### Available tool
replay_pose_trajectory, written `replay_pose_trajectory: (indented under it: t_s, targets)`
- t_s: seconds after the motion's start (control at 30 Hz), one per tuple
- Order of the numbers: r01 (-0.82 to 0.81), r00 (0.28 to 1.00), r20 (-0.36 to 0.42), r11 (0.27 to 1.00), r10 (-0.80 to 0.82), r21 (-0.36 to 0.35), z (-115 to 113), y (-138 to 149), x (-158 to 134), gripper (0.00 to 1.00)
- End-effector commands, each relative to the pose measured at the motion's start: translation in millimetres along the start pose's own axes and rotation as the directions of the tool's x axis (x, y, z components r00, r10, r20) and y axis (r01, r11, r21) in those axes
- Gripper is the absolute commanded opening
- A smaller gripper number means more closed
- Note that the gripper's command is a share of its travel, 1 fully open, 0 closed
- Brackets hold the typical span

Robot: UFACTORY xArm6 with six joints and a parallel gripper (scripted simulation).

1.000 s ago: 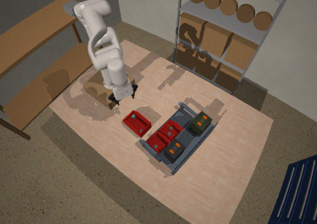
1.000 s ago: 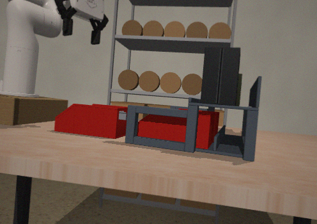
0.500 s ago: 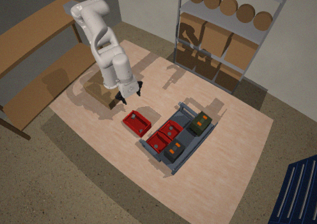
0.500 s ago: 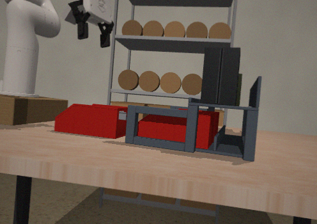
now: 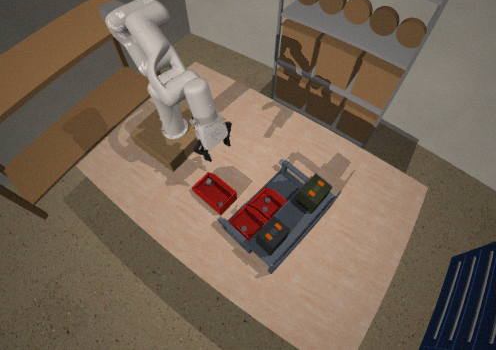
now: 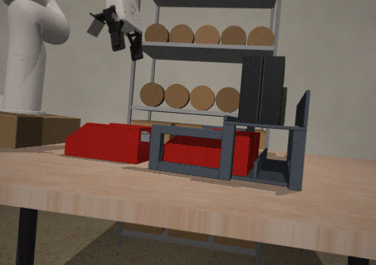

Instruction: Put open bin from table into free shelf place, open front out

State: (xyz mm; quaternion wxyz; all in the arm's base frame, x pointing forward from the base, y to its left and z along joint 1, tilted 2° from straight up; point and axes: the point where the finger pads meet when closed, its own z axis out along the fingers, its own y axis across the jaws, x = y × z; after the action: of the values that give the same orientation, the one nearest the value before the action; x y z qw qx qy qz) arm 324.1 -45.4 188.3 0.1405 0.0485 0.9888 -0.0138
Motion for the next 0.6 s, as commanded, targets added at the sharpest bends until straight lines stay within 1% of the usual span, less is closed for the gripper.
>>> replay_pose_trajectory:
  t_s: [0.0, 0.03, 0.57]
  targets:
    - [0.105, 0.991, 0.083, 0.994, -0.104, -0.007, 4.1, 33.3, -20.4, 1.00]
    - [0.135, 0.985, 0.106, 0.991, -0.133, -0.007, 5.5, 42.7, -25.9, 1.00]
    - [0.134, 0.985, 0.106, 0.991, -0.133, -0.007, 5.1, 40.0, -24.3, 1.00]
